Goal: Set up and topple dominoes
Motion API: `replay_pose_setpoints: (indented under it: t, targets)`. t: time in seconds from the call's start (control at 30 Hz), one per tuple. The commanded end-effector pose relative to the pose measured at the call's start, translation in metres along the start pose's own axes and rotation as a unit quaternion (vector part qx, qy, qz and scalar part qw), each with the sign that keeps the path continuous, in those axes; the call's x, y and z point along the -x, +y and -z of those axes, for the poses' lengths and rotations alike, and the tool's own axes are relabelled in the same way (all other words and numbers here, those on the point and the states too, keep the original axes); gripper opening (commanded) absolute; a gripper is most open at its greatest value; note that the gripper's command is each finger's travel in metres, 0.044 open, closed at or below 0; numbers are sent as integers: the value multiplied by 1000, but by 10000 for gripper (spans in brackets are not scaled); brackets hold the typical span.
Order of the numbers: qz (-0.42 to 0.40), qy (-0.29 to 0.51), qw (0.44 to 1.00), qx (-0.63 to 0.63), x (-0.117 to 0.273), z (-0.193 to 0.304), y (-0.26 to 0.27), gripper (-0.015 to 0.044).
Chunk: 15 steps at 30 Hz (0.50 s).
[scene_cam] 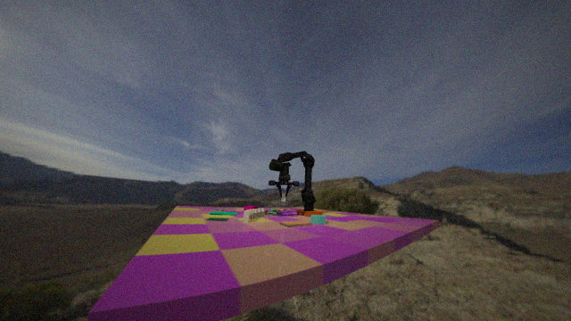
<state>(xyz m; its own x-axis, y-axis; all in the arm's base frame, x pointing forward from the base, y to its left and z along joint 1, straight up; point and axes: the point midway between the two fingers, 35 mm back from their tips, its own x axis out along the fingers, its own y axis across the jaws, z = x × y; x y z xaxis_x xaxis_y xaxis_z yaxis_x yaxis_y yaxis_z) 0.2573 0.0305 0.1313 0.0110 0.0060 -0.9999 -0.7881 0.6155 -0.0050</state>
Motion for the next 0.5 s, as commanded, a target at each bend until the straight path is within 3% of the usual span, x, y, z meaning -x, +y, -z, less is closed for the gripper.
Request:
replay_pose_setpoints:
  t: [0.0, 0.2, 0.47]
  targets:
    - [4, -4, 1000, 0, 40, 6, 6, 107]
    - [5, -4, 1000, -24, 41, 6, -4, 107]
    - [10, -4, 965, -262, 42, 39, -106, 107]
